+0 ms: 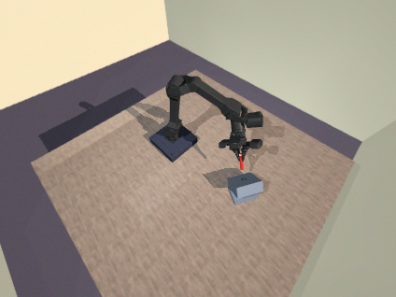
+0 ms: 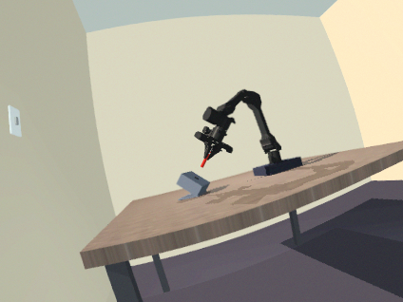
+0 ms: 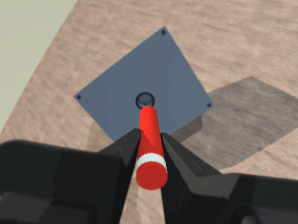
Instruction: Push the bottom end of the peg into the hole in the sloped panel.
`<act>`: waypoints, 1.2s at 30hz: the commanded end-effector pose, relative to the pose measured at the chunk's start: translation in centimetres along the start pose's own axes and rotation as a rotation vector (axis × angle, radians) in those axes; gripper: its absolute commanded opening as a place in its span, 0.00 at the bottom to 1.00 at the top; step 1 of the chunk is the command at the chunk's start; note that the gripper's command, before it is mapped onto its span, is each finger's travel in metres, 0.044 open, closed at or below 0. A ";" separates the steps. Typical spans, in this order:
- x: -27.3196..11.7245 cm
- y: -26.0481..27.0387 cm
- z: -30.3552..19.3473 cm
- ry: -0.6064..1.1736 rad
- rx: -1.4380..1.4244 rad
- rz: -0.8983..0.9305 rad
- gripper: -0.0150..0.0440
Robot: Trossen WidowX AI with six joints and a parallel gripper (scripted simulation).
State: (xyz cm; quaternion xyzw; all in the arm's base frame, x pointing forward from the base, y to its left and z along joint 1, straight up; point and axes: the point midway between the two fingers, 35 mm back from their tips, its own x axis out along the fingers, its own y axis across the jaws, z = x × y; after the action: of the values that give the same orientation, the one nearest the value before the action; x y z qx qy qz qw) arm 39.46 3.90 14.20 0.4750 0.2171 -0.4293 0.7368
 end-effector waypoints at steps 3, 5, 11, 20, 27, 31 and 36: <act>1.4 0.0 -0.4 -0.001 -0.021 0.002 0.25; 1.8 0.0 -0.5 -0.001 -0.025 0.006 0.25; 2.6 0.0 -0.6 -0.003 -0.033 0.012 0.25; 2.9 0.1 -0.6 -0.004 -0.019 0.013 0.25; 3.8 0.1 -0.5 -0.004 -0.021 0.014 0.25; 4.3 0.1 -0.5 -0.004 -0.021 0.014 0.25; 4.9 0.1 -0.6 -0.004 -0.021 0.014 0.25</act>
State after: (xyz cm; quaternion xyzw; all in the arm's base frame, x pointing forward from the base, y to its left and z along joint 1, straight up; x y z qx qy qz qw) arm 42.03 2.43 11.05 0.4713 0.2128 -0.4221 0.7446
